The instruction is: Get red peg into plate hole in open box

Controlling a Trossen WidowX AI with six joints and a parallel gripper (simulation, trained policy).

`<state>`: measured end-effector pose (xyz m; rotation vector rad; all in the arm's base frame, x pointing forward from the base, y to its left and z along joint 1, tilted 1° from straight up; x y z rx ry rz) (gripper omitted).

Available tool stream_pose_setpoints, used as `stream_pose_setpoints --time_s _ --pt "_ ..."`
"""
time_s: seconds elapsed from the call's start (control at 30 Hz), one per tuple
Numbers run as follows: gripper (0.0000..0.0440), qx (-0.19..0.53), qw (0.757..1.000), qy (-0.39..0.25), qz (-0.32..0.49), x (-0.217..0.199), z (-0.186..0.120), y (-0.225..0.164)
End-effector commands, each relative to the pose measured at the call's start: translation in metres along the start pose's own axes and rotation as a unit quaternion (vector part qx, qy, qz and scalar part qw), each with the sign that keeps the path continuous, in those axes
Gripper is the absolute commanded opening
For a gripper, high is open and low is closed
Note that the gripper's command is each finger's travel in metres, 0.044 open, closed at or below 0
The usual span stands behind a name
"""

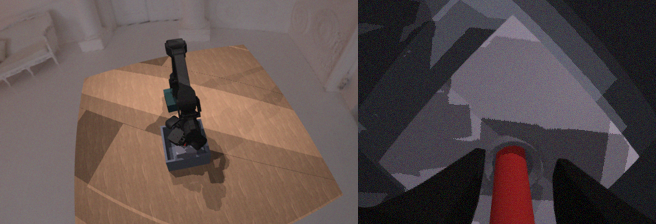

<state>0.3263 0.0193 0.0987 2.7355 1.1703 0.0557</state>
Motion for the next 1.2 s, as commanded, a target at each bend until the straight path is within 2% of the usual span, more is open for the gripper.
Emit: stream_pose_setpoints --time_s 0.0,0.03,0.4,0.93,1.17 --pt "0.0149 0.003 1.0 0.003 -0.011 0.001 0.003 0.008" --pt "0.0163 0.004 1.0 0.005 -0.013 0.002 0.002 0.01" --pt "0.044 0.03 0.999 0.032 -0.008 0.025 -0.015 0.039" --pt "0.044 0.031 0.993 0.112 -0.019 0.073 -0.042 0.068" --pt "0.044 0.03 0.993 0.113 -0.019 0.074 -0.042 0.069"
Point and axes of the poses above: the point midway between the two fingers, 35 mm back from their tips, its own z axis out along the fingers, its own x axis across the jaws, y = z × x, the point moved 5 cm from there along -z, back along the fingers, and after that the axes turned 3 degrees about -z, right-handed, at the moved point
